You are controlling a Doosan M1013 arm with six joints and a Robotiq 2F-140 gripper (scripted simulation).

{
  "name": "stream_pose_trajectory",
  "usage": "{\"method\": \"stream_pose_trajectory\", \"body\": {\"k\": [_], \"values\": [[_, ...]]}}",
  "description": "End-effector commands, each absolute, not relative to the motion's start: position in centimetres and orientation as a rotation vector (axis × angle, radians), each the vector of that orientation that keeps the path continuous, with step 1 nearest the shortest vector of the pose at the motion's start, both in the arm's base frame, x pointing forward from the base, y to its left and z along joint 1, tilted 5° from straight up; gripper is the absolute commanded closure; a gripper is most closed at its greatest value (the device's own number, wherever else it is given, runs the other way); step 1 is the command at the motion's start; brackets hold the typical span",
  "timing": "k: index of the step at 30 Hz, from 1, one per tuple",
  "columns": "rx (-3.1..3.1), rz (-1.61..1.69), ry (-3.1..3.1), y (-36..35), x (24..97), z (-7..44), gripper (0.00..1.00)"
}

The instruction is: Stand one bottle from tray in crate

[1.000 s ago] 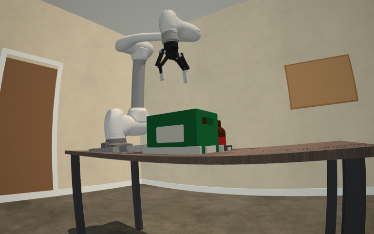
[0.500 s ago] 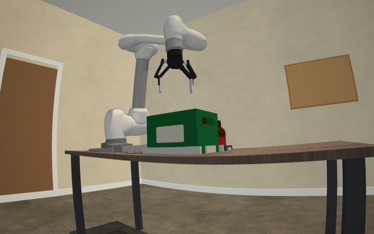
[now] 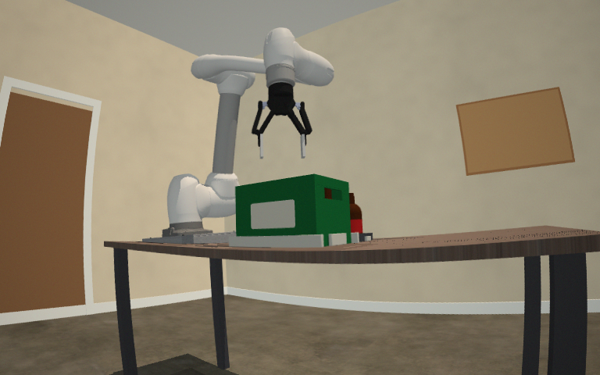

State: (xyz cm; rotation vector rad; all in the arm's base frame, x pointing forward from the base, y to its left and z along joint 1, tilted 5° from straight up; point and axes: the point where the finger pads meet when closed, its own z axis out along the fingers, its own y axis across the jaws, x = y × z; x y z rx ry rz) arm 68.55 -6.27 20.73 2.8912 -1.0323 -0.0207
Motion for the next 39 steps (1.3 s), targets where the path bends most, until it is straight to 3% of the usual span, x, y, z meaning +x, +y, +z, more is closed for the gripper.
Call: {"method": "stream_pose_trajectory", "body": {"k": [1, 30, 39], "values": [[2.88, -0.03, -1.038, -6.6, 68.3, 20.0, 1.0], [2.88, -0.03, -1.038, -6.5, 68.3, 20.0, 1.0], [2.866, -0.029, -1.077, 7.8, 67.3, 19.5, 1.0]]}}
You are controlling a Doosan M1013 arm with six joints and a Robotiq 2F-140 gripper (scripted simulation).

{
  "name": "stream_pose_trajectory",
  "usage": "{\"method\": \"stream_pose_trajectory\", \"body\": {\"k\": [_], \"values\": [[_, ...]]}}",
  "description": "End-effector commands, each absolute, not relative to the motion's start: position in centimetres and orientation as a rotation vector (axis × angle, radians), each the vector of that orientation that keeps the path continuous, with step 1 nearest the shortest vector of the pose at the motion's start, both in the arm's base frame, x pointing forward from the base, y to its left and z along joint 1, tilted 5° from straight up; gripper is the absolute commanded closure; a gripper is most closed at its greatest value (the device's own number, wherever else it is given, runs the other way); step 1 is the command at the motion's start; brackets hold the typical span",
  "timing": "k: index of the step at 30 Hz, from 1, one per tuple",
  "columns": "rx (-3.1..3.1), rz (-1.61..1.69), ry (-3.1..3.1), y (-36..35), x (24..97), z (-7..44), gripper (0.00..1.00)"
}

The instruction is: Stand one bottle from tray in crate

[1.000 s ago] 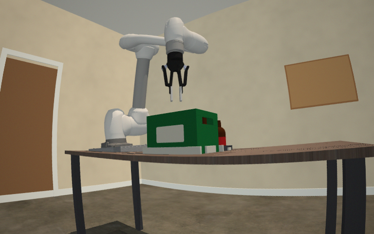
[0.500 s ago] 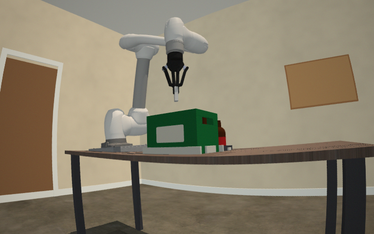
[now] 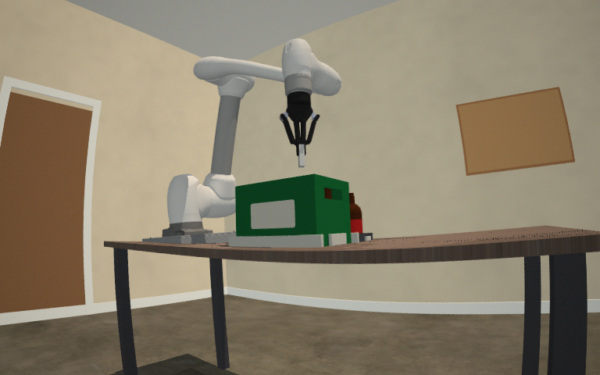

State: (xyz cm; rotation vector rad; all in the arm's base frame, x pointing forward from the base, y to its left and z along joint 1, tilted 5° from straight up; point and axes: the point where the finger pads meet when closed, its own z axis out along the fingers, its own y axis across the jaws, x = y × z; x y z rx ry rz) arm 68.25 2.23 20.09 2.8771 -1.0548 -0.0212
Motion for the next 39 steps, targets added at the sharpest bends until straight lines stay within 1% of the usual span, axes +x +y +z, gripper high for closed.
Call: {"method": "stream_pose_trajectory", "body": {"k": [1, 3, 4, 5, 6, 11, 39], "values": [[2.865, -0.029, -1.079, 9.1, 67.0, 19.4, 1.0], [2.865, -0.029, -1.079, 9.1, 67.0, 19.4, 1.0], [2.864, -0.029, -1.08, 12.5, 66.4, 19.1, 1.0], [2.864, -0.029, -1.08, 13.4, 66.3, 19.0, 1.0], [2.864, -0.029, -1.08, 14.8, 66.0, 18.9, 0.62], [2.864, -0.029, -1.08, 20.4, 64.9, 18.2, 0.62], [2.864, -0.029, -1.08, 20.4, 64.9, 18.2, 0.62]]}}
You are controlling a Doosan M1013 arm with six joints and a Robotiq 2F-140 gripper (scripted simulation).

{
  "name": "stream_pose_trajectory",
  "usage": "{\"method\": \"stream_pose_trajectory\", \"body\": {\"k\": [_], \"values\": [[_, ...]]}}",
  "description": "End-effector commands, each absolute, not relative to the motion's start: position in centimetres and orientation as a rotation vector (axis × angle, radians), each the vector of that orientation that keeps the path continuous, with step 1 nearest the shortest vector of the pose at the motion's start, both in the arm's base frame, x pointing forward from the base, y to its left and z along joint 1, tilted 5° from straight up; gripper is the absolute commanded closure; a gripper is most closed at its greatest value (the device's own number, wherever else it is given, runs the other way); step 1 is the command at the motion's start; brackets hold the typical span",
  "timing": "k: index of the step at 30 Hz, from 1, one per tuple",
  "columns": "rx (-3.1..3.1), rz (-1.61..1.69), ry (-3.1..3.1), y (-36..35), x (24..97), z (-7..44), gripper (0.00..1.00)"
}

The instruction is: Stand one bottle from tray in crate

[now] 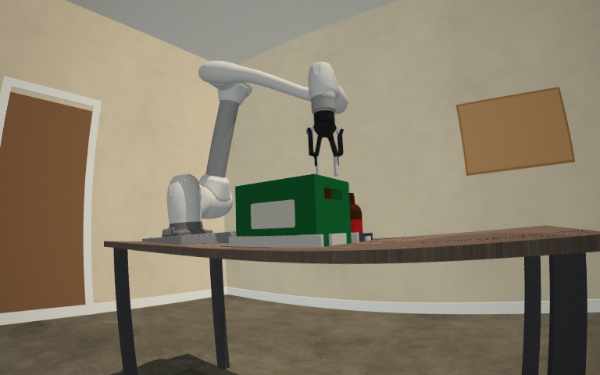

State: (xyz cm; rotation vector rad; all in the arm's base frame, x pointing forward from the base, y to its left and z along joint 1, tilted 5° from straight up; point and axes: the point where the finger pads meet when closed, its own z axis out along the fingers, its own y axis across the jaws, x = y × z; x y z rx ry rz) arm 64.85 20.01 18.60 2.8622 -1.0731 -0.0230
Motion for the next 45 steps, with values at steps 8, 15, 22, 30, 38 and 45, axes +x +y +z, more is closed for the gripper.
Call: {"method": "stream_pose_trajectory", "body": {"k": [8, 15, 22, 30, 38, 45], "values": [[2.864, -0.029, -1.08, 20.4, 64.9, 18.1, 0.62], [2.864, -0.029, -1.08, 20.4, 64.9, 17.9, 0.62], [2.864, -0.029, -1.08, 20.3, 64.9, 17.3, 0.62], [2.864, -0.029, -1.08, 20.3, 64.8, 16.2, 0.62], [2.864, -0.029, -1.08, 20.2, 64.8, 15.3, 0.62], [2.864, -0.029, -1.08, 20.1, 64.8, 14.4, 0.62]]}}
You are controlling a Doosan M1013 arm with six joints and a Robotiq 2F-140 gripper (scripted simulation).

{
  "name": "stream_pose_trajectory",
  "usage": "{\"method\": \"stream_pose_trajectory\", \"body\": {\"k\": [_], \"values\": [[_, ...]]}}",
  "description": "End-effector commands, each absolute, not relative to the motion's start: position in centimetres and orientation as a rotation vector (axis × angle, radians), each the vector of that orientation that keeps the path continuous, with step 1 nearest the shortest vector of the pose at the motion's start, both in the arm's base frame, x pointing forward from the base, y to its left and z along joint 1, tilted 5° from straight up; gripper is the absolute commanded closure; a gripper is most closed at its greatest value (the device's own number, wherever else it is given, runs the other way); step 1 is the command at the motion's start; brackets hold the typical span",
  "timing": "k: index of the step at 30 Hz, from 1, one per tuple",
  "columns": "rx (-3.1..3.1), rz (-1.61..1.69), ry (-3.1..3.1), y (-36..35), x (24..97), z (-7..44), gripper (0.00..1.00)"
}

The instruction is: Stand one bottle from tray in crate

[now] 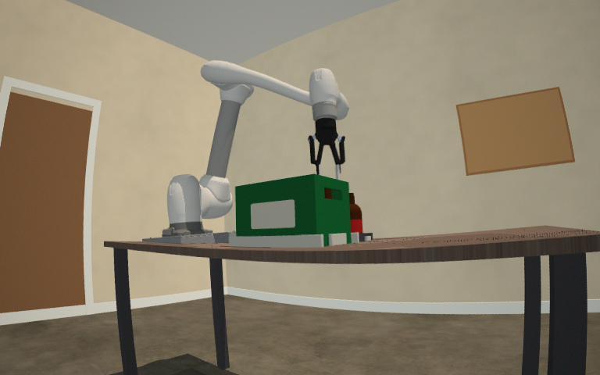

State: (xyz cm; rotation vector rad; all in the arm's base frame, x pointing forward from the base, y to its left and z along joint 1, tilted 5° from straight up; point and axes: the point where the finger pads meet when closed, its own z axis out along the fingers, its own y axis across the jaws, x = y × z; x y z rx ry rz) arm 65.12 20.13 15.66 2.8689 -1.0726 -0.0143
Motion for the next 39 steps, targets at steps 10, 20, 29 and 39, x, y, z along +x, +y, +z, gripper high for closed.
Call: {"method": "stream_pose_trajectory", "body": {"k": [10, 20, 29, 39], "values": [[2.864, -0.029, -1.08, 20.1, 64.74, 13.79, 0.62], [2.864, -0.029, -1.08, 20.08, 64.73, 13.57, 0.62], [2.864, -0.029, -1.08, 20.08, 64.73, 13.57, 0.62], [2.864, -0.029, -1.08, 20.08, 64.73, 13.57, 0.62]]}}
